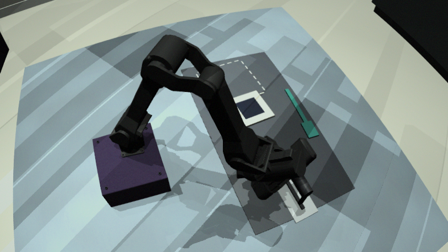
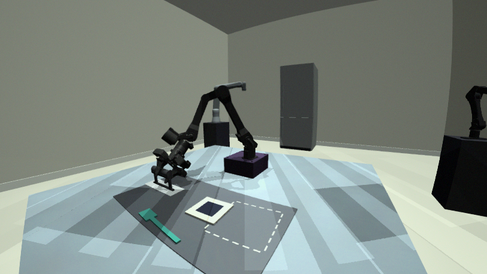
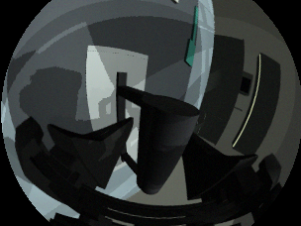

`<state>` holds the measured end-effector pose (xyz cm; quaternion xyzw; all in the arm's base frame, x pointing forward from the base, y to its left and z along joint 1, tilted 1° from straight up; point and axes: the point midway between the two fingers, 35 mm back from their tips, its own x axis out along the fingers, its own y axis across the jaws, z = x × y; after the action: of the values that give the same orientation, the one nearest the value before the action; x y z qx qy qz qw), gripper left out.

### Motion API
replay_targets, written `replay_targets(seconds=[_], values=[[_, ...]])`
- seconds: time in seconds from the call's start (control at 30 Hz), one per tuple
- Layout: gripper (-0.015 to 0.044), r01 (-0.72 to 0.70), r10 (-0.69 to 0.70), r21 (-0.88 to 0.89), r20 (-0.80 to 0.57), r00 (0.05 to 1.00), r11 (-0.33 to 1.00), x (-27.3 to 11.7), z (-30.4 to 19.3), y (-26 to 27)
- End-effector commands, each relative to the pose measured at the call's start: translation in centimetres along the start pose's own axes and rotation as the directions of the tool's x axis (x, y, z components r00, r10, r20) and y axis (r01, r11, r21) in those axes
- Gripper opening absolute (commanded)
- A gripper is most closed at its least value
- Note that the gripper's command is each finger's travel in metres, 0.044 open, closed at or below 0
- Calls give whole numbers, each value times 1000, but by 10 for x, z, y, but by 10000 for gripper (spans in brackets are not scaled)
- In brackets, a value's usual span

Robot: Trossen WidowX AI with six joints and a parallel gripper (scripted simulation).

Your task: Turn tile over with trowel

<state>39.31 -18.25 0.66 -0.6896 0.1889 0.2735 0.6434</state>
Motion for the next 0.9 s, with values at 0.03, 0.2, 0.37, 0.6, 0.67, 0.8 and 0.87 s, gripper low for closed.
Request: replay_targets(seconds=[0.03, 0.2, 0.37, 0.6, 0.67, 0.8, 0.87], values=[[169, 5, -5, -3, -8, 1000, 1000, 1, -2, -3], [135, 5, -5, -3, -8, 1000, 1000, 1, -2, -3], [102, 5, -5, -3, -8, 1000, 1000, 1, -2, -3], [55, 5, -5, -3, -8, 1000, 1000, 1, -2, -3], [42, 5, -5, -3, -8, 1000, 1000, 1, -2, -3], [0, 5, -5, -3, -8, 1000, 1000, 1, -2, -4], [0, 5, -5, -3, -8, 1000, 1000, -2, -2, -8]])
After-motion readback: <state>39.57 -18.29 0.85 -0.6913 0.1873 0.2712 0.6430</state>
